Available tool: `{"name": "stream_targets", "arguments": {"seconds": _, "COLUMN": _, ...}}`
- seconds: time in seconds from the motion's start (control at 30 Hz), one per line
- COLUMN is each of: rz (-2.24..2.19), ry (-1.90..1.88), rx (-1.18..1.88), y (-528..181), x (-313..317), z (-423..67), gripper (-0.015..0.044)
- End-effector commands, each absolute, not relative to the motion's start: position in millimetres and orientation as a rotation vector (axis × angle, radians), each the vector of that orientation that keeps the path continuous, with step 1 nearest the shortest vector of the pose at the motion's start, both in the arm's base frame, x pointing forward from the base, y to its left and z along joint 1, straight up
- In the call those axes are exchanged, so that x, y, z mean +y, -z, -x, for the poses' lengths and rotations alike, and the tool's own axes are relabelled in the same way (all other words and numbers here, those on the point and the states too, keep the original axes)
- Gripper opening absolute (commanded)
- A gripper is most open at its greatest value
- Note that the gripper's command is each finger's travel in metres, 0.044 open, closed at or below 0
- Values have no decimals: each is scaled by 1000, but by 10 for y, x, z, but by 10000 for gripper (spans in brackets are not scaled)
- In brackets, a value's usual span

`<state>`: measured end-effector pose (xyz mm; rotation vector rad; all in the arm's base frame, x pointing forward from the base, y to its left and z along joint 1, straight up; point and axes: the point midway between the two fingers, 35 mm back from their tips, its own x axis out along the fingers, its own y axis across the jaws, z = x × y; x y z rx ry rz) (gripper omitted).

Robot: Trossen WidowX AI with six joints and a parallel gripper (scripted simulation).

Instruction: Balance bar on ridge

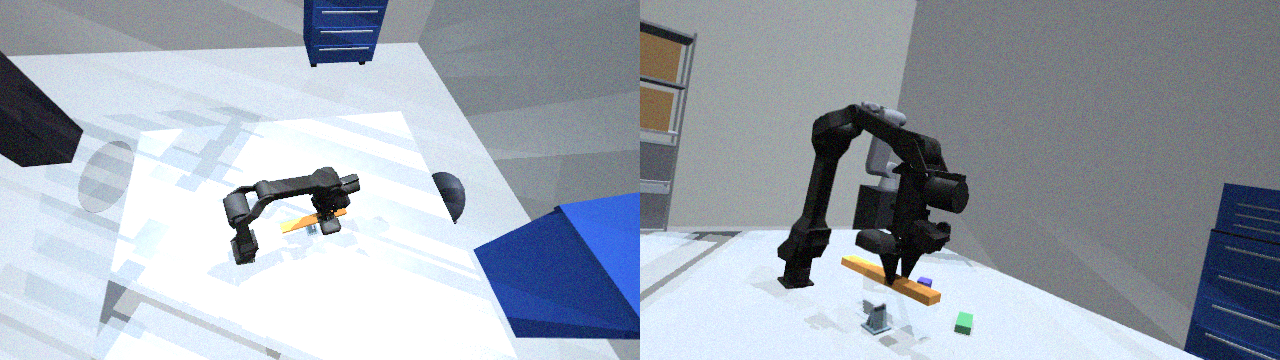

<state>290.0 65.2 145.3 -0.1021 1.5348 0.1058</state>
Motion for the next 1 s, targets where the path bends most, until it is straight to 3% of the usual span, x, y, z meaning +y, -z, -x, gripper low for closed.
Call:
{"name": "stream_targets", "arguments": {"seconds": 0.0, "rz": 81, "ry": -89, "rx": 1540, "y": -1385, "x": 673, "z": -2875, "gripper": 0}}
{"name": "stream_targets", "arguments": {"seconds": 0.97, "rz": 66, "ry": -73, "rx": 1540, "y": -1037, "x": 615, "z": -2889, "gripper": 0}}
